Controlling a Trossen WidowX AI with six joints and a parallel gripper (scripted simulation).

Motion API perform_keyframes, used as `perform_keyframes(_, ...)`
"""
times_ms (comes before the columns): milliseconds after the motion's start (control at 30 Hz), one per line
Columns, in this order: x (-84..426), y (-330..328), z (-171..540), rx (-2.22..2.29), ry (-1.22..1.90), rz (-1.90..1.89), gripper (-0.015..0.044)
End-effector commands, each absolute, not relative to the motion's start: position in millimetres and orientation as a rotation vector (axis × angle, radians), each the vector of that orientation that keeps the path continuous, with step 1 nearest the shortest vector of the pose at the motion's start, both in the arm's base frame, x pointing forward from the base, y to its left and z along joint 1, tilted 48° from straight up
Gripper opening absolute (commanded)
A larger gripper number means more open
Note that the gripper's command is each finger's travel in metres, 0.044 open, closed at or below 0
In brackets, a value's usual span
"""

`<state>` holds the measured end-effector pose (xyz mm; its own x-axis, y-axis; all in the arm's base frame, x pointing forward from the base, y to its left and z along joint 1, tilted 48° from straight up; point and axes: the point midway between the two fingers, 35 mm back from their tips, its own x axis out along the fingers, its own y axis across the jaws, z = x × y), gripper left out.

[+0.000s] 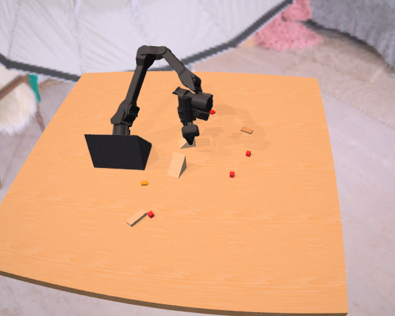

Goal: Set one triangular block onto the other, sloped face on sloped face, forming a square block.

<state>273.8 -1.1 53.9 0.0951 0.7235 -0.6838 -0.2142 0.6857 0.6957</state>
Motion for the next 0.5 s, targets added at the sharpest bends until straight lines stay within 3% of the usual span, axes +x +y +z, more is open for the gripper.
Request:
perform_keyframes(0,272.7,6.6,47.2,0.497,1.306,0.739,0.0440)
perform_keyframes(467,273.6,23.1,35.4,0.501,1.304,0.746,0.0440)
